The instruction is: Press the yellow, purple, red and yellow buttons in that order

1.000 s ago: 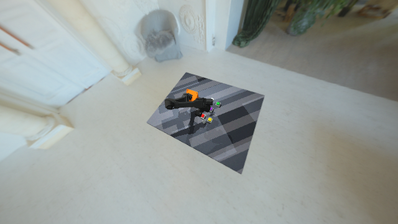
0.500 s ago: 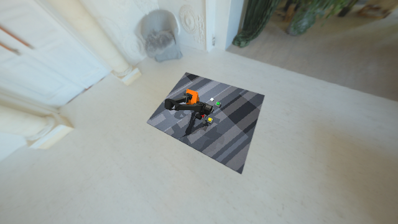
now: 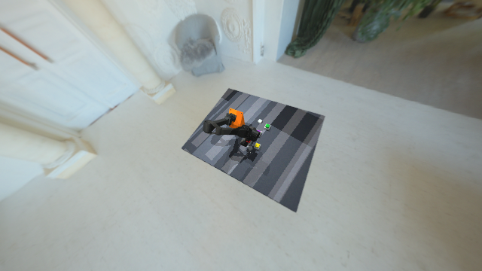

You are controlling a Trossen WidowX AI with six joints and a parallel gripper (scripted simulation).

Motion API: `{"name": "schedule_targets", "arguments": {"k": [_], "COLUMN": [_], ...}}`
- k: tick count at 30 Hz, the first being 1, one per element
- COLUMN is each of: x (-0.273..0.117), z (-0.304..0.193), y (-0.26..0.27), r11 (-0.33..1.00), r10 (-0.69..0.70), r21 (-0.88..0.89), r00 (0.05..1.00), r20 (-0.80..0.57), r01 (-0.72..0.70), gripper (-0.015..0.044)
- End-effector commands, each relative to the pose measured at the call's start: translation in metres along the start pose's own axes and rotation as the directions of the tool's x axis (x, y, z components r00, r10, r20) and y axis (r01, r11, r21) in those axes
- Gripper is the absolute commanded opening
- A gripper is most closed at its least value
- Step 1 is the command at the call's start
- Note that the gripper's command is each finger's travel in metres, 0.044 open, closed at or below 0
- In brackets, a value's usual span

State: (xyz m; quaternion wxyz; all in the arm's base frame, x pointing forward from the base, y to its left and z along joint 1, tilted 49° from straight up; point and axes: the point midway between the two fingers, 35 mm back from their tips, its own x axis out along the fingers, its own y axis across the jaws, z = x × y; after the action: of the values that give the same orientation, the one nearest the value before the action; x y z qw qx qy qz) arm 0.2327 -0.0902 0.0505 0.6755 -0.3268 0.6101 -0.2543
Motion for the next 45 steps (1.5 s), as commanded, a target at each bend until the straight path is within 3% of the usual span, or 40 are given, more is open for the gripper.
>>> {"name": "schedule_targets", "arguments": {"k": [1, 18, 28, 33, 37, 45], "x": [0.004, 0.004, -0.037, -0.089, -0.091, -0.092], "z": [-0.003, -0.003, -0.001, -0.001, -0.001, 0.073], "y": [0.001, 0.001, 0.002, 0.002, 0.002, -0.005], "r11": [1.000, 1.000, 1.000, 1.000, 1.000, 1.000], "r10": [-0.006, -0.006, -0.001, 0.000, -0.001, -0.004], "r21": [-0.012, -0.012, -0.012, -0.013, -0.013, -0.023], "r00": [1.000, 1.000, 1.000, 1.000, 1.000, 1.000], "r20": [-0.007, -0.007, -0.007, -0.008, -0.009, -0.007], "r01": [0.006, 0.006, 0.000, 0.000, 0.001, 0.004], "gripper": [0.0020, 0.0020, 0.0020, 0.0020, 0.0020, 0.0020]}}
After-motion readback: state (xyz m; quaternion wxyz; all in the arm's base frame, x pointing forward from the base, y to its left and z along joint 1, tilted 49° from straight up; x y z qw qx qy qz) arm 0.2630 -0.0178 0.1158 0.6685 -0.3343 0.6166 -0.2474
